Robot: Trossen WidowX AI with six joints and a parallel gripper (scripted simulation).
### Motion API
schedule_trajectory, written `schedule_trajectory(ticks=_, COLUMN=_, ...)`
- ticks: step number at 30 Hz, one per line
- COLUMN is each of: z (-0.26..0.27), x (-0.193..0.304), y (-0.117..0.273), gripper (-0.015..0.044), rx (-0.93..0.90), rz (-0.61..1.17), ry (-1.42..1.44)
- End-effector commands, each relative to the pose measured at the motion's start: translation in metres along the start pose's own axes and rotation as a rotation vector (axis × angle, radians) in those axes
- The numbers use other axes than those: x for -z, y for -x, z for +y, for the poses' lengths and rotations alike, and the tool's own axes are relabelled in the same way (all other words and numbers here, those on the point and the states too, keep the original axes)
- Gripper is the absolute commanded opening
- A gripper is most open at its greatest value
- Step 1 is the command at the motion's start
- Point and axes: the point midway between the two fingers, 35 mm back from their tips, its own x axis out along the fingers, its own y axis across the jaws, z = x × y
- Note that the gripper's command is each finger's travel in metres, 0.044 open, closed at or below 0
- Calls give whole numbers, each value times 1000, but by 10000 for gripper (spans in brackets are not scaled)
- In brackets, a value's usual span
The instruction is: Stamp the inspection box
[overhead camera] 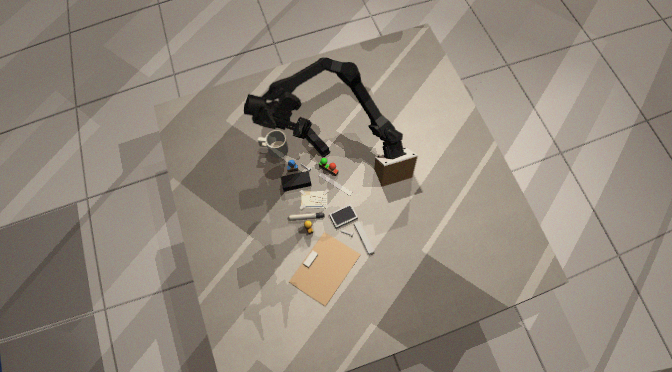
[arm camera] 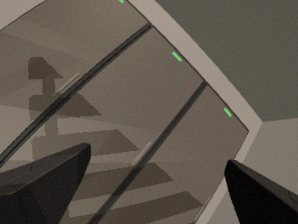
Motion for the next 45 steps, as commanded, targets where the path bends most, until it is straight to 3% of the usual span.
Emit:
schedule_trajectory(ticks=1, z=1, x=2, y=0, gripper=374, rx=-3, rz=13, ry=-18)
schedule_trajectory(ticks=7, z=55, x=71, y=10, gripper=216, rx=-28, rz=440, ry=-592)
schedule_trajectory(ticks=13, z=128, x=126, y=52, gripper=214, rx=135, rz=962, ry=-1152)
schedule_trajectory(ticks=19, z=180, x=146, y=97, gripper=214, rx=397, rz=1357, ry=-1446)
schedule_trajectory(ticks=28, z=244, x=141, y=178, gripper=214, rx=1085, rz=1900, ry=-1556)
schedule_trajectory(ticks=32, z=261, x=125, y=216, gripper=214, rx=1484, rz=2044, ry=-1417)
schedule_trajectory(ticks=34, z=264, x=119, y=225, gripper=214, rx=1589, rz=2064, ry=-1363)
schedule_trajectory(ticks=45, z=263, x=116, y=230, gripper=214, rx=1595, rz=2065, ry=-1359)
